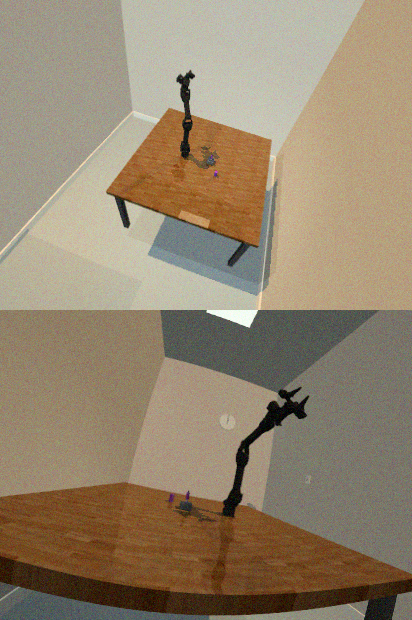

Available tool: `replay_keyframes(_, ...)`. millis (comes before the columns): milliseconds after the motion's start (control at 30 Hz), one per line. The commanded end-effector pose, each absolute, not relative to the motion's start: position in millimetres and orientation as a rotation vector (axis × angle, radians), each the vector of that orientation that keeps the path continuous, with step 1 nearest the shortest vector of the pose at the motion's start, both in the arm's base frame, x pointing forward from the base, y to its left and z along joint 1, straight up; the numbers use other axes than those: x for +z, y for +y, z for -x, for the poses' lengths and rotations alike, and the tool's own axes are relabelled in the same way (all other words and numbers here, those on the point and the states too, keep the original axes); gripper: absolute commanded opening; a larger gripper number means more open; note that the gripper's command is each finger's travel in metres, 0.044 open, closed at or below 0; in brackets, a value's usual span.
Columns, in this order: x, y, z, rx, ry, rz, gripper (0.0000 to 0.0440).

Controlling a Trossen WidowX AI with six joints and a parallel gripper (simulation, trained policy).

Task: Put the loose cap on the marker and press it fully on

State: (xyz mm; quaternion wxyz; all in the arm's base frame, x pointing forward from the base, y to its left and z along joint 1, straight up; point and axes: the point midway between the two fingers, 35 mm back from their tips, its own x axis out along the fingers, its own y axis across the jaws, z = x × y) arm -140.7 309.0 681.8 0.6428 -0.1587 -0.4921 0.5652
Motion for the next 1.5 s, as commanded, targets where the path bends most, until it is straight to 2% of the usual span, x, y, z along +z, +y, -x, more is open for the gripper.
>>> replay_keyframes(0, 680.5, 305.5, 134.4, 1.305, -1.102, 0.364, 0.0283)
replay_keyframes(600, 664.1, 299.9, 109.4, 1.368, -0.994, 0.418, 0.0314)
replay_keyframes(1467, 633.2, 299.6, 72.1, 1.416, -0.810, 0.504, 0.0319)
